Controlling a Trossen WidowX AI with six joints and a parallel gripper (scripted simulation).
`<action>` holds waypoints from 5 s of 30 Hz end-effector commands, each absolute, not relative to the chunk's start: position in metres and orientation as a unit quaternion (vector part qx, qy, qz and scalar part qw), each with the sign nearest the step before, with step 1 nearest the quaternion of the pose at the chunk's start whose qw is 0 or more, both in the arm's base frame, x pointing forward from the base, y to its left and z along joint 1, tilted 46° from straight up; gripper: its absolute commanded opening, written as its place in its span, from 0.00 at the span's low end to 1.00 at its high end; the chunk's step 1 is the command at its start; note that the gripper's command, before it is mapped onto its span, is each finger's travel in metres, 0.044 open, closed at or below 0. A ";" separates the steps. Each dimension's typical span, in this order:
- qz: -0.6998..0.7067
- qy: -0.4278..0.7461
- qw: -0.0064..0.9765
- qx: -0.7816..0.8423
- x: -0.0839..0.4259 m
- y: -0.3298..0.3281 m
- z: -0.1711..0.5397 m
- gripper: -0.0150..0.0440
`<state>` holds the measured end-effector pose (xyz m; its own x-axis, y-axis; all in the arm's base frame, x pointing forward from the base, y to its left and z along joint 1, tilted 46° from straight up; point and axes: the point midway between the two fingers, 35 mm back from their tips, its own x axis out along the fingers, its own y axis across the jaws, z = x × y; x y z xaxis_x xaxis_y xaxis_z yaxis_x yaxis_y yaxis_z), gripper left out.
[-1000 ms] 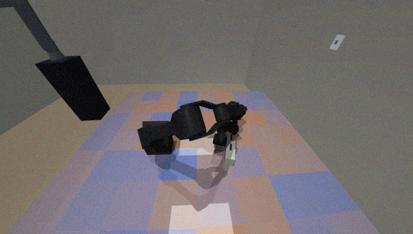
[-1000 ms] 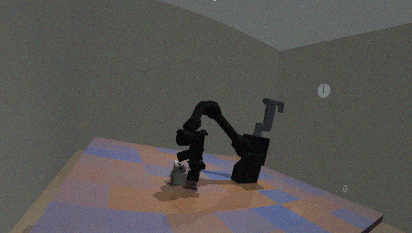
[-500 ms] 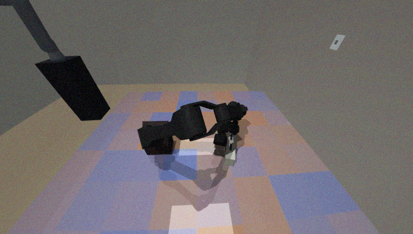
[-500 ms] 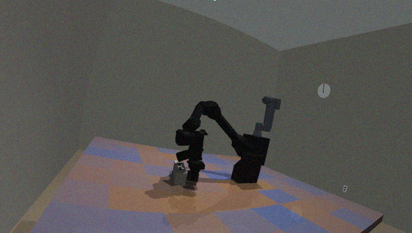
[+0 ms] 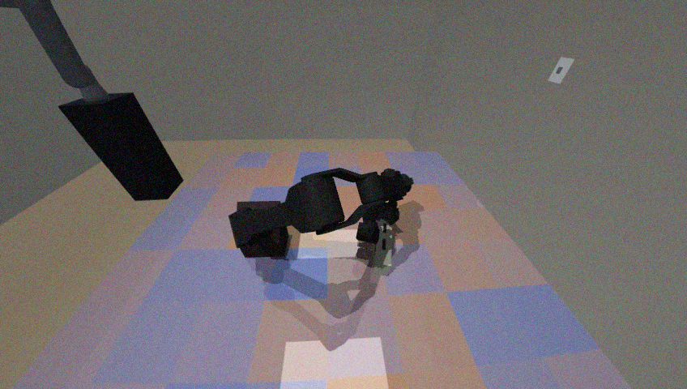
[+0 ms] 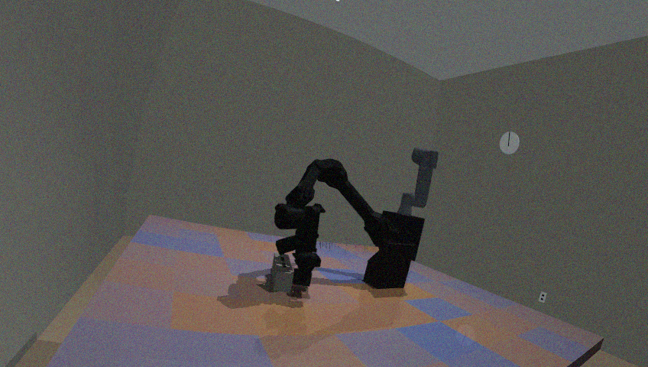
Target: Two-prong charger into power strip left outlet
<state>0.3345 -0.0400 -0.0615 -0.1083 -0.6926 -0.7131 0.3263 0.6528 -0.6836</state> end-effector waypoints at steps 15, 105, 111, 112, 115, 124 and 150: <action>-0.390 0.633 0.653 -0.147 0.340 -0.041 -0.060 0.25; -0.390 0.633 0.653 -0.147 0.354 -0.045 -0.056 0.25; -0.390 0.633 0.653 -0.147 0.354 -0.045 -0.056 0.25; -0.390 0.633 0.653 -0.147 0.354 -0.045 -0.056 0.25; -0.390 0.633 0.653 -0.147 0.353 -0.045 -0.056 0.25; -0.390 0.633 0.653 -0.147 0.353 -0.044 -0.055 0.25; -0.390 0.633 0.653 -0.147 0.354 -0.045 -0.055 0.25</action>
<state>0.3461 -0.0437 -0.0579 -0.1306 -0.6873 -0.7146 0.3044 0.6581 -0.6886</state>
